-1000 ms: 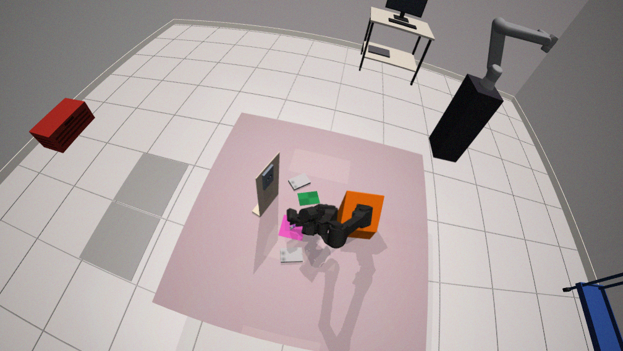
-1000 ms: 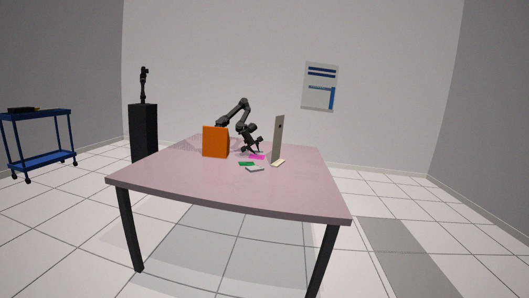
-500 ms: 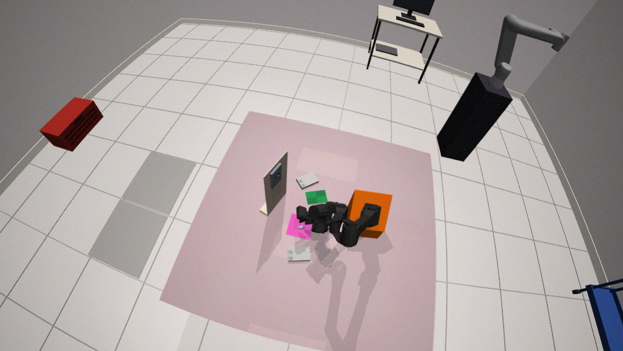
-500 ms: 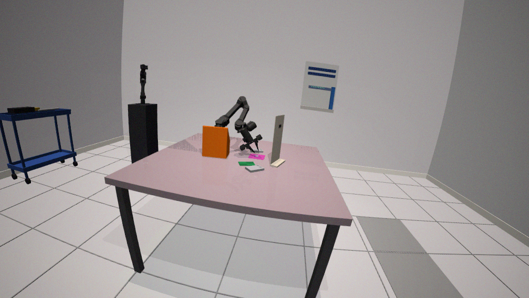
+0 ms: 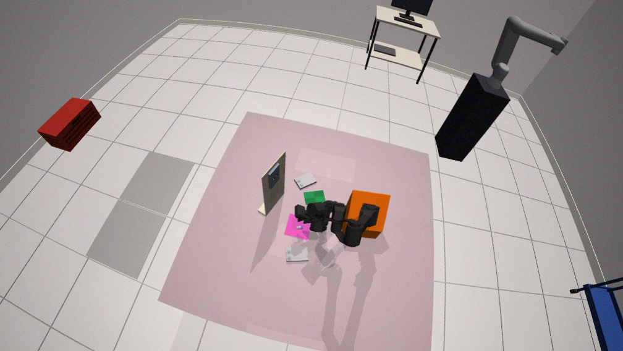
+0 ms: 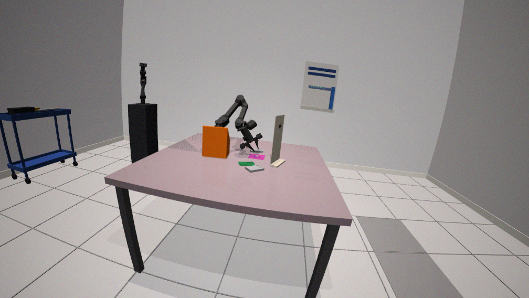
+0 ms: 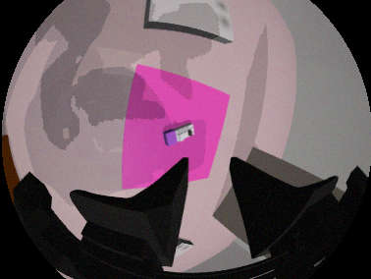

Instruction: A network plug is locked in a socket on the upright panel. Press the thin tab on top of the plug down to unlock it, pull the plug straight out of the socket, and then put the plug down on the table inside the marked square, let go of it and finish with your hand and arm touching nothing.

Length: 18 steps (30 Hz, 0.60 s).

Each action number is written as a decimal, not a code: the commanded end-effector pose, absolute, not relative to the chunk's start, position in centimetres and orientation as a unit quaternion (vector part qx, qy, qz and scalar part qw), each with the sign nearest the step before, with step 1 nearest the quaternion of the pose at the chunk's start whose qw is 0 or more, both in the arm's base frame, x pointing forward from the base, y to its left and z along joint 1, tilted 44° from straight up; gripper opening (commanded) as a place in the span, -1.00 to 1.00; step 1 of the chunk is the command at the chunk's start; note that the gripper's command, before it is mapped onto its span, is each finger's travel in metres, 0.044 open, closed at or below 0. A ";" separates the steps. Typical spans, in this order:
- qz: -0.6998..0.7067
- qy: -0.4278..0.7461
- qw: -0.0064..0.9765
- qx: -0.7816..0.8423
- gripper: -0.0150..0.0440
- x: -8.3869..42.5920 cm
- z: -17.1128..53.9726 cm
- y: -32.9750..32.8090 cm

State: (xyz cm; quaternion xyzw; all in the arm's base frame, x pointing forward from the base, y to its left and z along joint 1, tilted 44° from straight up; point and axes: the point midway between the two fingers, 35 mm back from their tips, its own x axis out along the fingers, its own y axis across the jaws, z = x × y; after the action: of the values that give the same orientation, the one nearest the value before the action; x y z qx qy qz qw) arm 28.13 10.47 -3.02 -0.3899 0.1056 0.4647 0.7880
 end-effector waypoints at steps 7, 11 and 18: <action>0.467 0.104 0.786 -0.392 0.04 28.3 -2.4 9.9; 0.467 0.104 0.786 -0.392 0.04 28.3 -2.2 9.6; 0.467 0.105 0.785 -0.392 0.04 28.4 -1.8 9.2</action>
State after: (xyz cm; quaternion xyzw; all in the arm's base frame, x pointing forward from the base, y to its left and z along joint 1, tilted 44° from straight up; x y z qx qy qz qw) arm 28.34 9.33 -2.04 -0.3913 0.1073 0.4655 0.7866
